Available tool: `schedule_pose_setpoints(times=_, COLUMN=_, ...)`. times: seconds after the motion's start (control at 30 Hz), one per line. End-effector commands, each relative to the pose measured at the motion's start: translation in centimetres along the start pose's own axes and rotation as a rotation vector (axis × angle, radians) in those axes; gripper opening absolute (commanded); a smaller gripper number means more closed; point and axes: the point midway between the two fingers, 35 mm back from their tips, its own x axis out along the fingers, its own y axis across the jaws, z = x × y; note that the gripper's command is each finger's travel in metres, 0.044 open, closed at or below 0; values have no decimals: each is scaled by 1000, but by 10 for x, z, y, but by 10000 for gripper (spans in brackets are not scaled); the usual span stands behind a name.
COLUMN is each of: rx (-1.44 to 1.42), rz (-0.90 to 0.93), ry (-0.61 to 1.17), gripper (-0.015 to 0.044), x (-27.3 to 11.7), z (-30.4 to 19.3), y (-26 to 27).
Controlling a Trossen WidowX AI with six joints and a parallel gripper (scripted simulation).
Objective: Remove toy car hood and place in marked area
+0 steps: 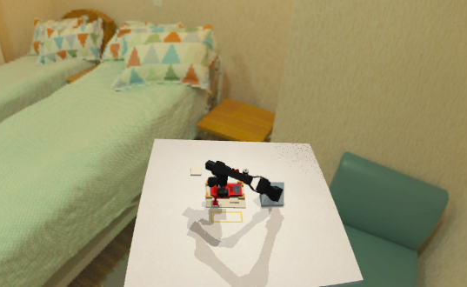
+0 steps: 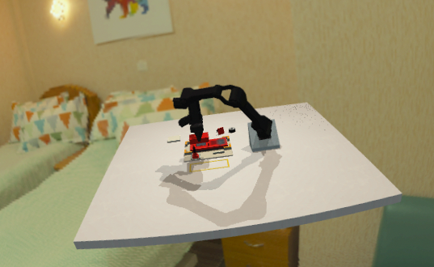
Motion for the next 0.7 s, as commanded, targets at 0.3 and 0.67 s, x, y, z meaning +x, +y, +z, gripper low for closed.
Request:
schedule_pose_setpoints(times=0.3, rx=-4, rz=6, ry=-10, gripper=0, x=-4, z=-17, y=64)
schedule_pose_setpoints(times=0.67, rx=-6, rz=15, ry=-8, gripper=0, x=-3, z=-32, y=99)
